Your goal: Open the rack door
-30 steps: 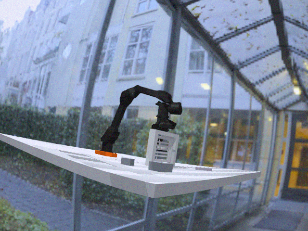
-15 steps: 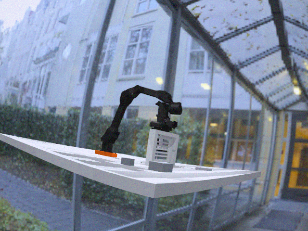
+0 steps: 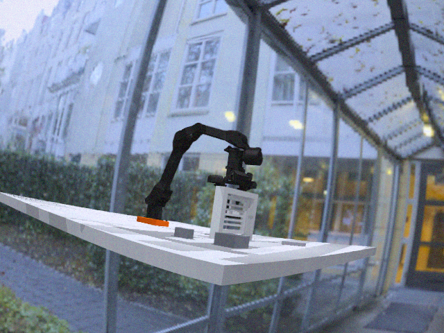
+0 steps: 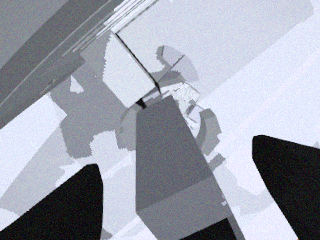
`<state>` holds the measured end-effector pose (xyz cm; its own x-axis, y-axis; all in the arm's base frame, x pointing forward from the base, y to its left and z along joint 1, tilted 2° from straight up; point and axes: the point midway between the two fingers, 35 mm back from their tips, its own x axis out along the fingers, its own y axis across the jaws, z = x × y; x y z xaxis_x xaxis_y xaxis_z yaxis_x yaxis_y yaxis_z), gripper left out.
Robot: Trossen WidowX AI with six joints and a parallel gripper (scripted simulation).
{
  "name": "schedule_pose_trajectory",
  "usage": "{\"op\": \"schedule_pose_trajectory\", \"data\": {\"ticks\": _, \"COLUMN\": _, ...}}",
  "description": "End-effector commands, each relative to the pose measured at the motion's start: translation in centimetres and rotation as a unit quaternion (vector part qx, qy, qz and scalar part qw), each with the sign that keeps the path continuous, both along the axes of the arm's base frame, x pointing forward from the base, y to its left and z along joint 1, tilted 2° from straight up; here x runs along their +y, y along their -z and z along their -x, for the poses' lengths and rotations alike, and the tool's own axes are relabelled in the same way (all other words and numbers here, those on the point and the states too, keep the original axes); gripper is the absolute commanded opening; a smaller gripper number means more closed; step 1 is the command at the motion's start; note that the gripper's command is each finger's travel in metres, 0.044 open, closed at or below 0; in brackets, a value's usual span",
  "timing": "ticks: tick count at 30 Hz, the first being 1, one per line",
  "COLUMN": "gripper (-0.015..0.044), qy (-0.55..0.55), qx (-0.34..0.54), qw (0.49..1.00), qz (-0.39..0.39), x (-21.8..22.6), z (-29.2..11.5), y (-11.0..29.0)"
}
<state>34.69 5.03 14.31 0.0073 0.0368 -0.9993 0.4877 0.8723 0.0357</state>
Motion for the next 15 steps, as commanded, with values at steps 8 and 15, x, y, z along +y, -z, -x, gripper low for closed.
{"op": "schedule_pose_trajectory", "data": {"ticks": 8, "gripper": 0.0296, "qy": 0.343, "qx": 0.015, "qw": 0.939, "qz": 0.001, "x": -0.07, "z": 0.02, "y": 0.27}}
{"op": "schedule_pose_trajectory", "data": {"ticks": 15, "gripper": 0.0296, "qy": 0.500, "qx": 0.020, "qw": 0.866, "qz": 0.000, "x": -0.07, "z": 0.02, "y": 0.27}}
